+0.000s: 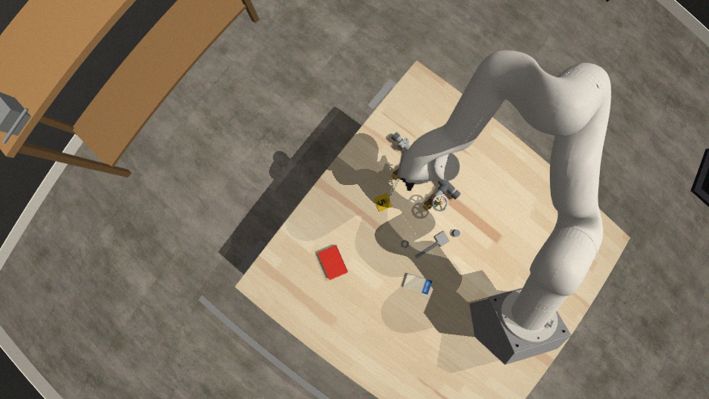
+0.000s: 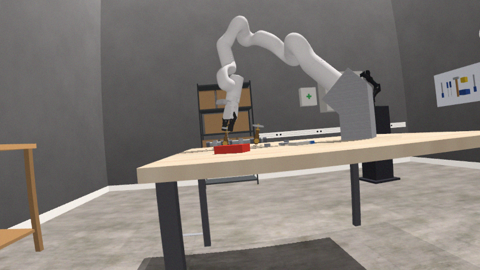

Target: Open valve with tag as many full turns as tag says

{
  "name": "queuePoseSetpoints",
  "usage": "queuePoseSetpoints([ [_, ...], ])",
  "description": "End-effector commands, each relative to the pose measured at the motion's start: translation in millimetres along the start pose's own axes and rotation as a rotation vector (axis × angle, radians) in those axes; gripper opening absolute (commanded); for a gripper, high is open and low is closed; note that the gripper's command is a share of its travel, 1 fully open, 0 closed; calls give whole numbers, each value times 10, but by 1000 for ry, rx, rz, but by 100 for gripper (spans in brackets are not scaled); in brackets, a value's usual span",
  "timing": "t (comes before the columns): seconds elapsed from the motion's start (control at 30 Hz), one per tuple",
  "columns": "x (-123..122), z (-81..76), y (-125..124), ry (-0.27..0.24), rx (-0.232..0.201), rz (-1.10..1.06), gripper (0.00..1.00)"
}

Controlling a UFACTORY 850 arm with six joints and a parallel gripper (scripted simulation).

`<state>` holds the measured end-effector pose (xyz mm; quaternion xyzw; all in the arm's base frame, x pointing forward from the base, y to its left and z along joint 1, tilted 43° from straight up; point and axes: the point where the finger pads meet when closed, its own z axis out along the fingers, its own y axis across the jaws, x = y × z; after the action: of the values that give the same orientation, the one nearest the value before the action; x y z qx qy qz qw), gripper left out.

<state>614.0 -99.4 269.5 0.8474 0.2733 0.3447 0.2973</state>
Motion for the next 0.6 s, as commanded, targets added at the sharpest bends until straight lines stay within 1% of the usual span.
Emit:
queuePoseSetpoints([
  [0.0, 4, -2, 3, -47, -1, -275, 0],
  [0.23, 4, -2, 3, -46, 8, -597, 0],
  [0.43, 4, -2, 3, -66, 16, -889, 0],
  [0.5, 4, -2, 3, -66, 16, -889, 0],
  [0.53, 4, -2, 3, -78, 18, -949, 0],
  [0.57, 4, -2, 3, -78, 19, -965, 0],
])
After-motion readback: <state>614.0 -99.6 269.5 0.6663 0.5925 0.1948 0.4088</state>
